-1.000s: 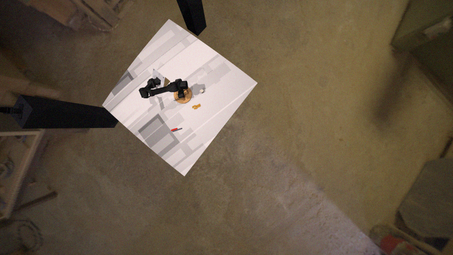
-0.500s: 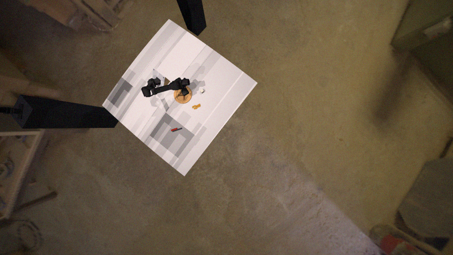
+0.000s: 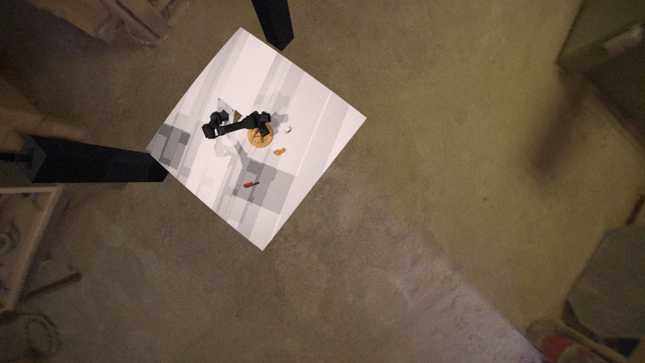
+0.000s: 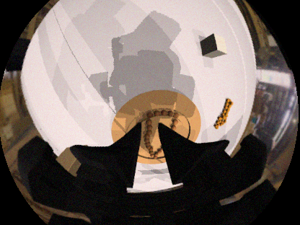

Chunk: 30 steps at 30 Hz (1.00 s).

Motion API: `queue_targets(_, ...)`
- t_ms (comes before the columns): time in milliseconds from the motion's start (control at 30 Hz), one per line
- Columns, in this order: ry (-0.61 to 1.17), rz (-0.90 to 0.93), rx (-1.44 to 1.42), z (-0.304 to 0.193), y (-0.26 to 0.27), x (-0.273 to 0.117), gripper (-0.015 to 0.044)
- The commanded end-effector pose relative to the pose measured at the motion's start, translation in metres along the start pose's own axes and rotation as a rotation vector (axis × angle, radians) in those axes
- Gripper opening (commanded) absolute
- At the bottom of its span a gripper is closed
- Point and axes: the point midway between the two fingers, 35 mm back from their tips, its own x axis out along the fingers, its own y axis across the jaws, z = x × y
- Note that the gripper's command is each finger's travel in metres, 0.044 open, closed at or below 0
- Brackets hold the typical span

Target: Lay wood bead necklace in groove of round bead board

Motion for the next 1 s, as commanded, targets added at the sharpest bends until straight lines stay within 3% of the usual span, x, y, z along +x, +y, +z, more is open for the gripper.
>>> queue_targets(0,0.007,-0.002,-0.003,-0.002,0.0,0.007,0.012)
queue_targets(300,0.01,-0.001,-0.005,-0.003,0.0,0.017,0.012)
queue_targets(467,0.006,0.003,-0.003,-0.002,0.001,0.015,0.0)
queue_targets(967,0.006,0.003,-0.003,-0.002,0.001,0.015,0.0)
